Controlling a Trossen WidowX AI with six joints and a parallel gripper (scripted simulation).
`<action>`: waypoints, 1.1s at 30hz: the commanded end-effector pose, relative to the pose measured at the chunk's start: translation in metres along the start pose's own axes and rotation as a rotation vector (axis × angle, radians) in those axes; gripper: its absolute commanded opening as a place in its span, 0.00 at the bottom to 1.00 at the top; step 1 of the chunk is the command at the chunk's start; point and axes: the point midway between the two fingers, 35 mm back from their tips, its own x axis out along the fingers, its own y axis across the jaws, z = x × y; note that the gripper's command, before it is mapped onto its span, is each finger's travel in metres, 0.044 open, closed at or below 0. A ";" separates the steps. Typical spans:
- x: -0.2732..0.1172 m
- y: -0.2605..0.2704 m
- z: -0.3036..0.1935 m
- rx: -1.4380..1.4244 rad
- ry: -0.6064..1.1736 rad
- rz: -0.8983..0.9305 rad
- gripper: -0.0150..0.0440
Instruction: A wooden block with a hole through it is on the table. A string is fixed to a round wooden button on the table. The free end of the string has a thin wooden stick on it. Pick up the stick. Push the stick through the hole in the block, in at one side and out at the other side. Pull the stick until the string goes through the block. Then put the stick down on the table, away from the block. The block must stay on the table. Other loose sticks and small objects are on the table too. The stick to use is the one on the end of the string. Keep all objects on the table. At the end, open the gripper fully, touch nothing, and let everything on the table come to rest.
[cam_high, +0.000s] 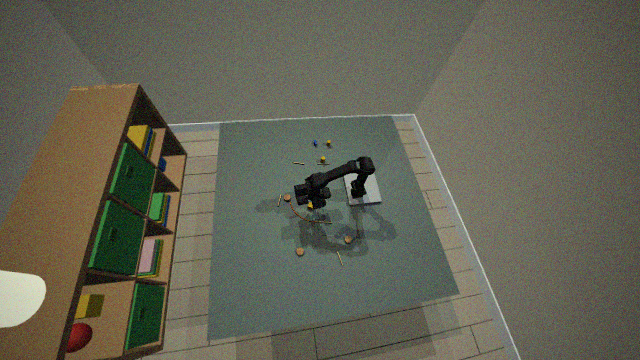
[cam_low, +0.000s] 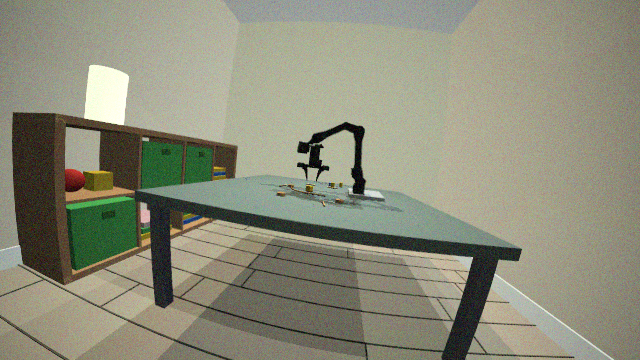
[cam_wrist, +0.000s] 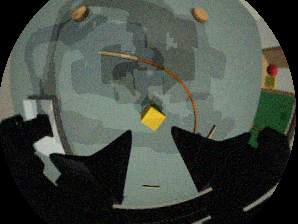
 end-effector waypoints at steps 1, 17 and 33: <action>0.000 0.000 0.000 0.000 0.000 0.000 0.67; 0.000 0.000 0.000 0.000 0.000 0.000 0.25; 0.000 0.000 0.000 0.000 0.000 0.000 0.43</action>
